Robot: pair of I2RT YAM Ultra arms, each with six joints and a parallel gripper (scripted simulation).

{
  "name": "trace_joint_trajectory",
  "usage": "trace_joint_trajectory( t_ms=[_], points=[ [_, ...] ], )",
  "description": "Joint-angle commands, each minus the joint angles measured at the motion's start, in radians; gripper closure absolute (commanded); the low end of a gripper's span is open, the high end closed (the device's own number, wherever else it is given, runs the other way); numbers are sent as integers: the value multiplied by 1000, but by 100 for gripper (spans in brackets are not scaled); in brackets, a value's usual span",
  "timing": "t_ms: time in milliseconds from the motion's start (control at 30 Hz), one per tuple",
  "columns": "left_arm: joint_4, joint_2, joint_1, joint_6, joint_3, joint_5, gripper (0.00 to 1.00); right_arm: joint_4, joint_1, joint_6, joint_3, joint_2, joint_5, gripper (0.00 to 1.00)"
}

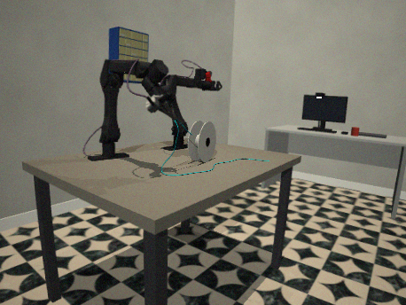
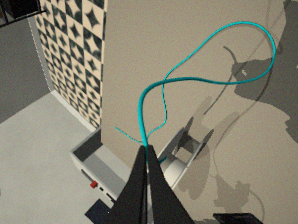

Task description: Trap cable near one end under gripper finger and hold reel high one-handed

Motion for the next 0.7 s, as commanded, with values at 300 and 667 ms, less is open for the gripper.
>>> trace_joint_trajectory(
  t_ms=[300,667],
  points=[
    [29,12,-6,-1,6,-7,0,-2,-13,-16,26,5,-4,100],
    [29,12,-6,-1,6,-7,13,-2,-7,-16,26,4,-3,100]
  ],
)
